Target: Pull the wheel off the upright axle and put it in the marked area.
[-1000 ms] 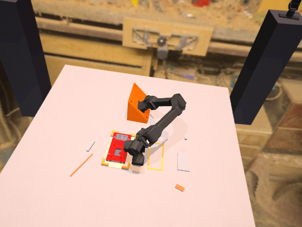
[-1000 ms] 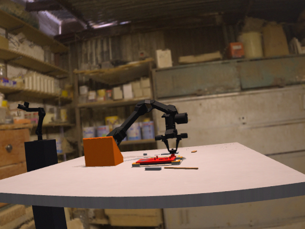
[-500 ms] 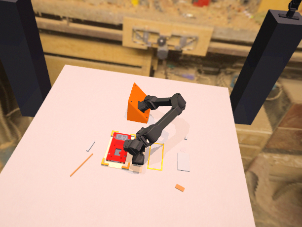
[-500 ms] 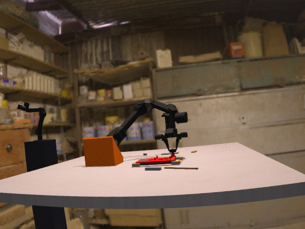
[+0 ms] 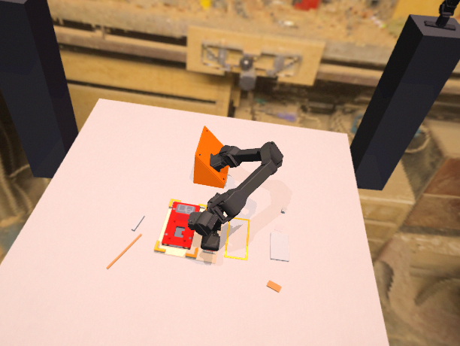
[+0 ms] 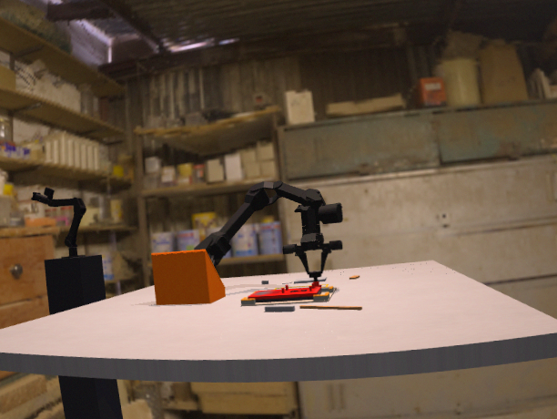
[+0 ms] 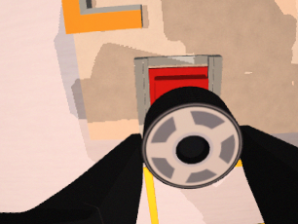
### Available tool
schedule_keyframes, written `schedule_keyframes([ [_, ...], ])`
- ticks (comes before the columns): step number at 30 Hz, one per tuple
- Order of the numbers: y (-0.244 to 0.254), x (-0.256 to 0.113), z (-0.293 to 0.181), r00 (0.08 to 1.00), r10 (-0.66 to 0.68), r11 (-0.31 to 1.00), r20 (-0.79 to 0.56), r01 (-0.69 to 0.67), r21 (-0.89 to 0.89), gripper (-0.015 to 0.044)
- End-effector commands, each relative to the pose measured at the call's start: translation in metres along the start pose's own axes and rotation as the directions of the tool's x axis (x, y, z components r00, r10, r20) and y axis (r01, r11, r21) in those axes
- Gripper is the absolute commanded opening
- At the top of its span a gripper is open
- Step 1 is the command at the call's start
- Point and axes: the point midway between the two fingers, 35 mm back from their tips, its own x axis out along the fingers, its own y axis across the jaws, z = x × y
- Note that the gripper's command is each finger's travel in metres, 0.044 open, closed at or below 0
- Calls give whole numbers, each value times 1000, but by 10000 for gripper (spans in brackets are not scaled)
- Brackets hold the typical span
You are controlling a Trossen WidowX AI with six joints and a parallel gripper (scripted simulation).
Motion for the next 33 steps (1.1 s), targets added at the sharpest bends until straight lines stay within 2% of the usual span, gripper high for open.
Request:
schedule_keyframes([
  [1,1,-3,1,1000,3,1000,4,-3,-5,0],
  [33,0,-14,1,1000,6,1000,3,-6,-2,0],
])
